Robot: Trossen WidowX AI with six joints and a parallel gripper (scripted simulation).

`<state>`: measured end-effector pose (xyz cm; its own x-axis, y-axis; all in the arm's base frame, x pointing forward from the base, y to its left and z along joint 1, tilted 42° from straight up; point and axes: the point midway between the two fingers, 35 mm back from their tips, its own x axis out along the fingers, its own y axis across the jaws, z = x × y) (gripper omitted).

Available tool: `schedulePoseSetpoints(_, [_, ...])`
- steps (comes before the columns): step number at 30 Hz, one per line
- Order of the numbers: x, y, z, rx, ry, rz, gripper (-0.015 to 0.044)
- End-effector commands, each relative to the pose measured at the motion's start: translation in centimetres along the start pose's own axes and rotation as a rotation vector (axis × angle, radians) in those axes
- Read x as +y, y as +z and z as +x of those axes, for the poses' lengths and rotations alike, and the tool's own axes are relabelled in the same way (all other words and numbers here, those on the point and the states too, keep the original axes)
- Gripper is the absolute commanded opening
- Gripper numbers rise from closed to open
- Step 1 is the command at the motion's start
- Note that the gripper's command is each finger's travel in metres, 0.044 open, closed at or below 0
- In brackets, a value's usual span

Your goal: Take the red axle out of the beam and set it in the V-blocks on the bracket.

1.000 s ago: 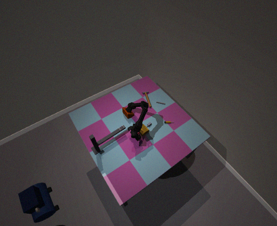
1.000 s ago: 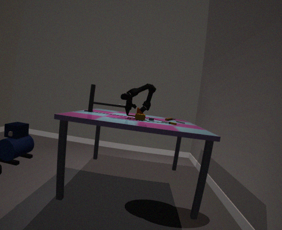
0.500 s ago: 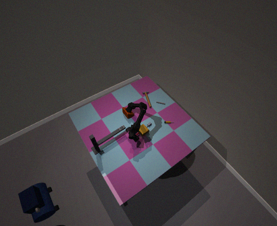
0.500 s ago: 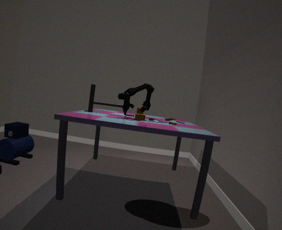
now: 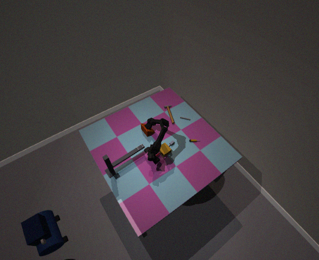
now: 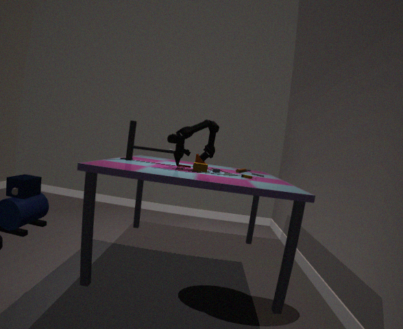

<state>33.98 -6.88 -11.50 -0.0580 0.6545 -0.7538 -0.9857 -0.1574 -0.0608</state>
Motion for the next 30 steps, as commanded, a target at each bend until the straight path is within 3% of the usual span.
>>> schedulePoseSetpoints(1, [0.0, 0.0, 0.6, -0.003, -0.001, 0.009, 0.0000])
schedulePoseSetpoints(4, [0.0, 0.0, 0.6, -0.003, -0.001, 0.009, 0.0000])
schedulePoseSetpoints(21, [0.0, 0.0, -0.8, -0.003, -0.001, 0.009, 0.0440])
schedulePoseSetpoints(30, [0.0, 0.0, -2.1, -0.002, 0.000, 0.009, 0.0440])
